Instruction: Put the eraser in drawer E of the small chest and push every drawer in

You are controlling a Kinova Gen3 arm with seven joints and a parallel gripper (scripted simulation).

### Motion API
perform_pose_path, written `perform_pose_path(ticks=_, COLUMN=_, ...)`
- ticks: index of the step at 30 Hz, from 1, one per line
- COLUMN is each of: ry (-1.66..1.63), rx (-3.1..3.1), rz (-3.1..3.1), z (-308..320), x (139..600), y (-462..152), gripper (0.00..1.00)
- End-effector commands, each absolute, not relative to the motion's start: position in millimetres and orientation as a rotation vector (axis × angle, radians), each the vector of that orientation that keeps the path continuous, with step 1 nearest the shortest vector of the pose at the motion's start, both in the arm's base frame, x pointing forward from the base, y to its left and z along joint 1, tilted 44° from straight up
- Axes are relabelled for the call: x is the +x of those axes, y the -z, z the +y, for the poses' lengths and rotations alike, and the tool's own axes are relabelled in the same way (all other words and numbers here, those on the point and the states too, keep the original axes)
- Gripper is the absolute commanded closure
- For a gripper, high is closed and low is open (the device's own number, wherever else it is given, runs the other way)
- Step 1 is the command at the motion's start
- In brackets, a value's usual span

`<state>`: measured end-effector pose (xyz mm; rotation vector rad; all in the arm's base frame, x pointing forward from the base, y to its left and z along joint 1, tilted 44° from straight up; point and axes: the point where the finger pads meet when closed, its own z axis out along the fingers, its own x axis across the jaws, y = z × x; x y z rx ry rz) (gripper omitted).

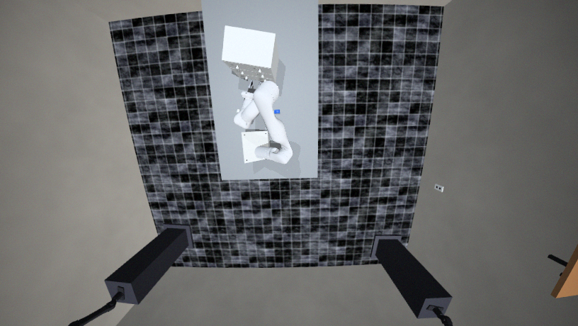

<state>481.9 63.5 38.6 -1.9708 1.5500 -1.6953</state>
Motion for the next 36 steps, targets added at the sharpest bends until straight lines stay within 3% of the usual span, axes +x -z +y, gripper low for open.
perform_pose_path(ticks=1, ry=1.712, rx=-1.987, rz=1.520, z=59, x=479, y=-31, gripper=0.00)
perform_pose_path(ticks=36, ry=1.775, rx=-1.903, rz=1.325, z=47, x=491, y=-21, gripper=0.00)
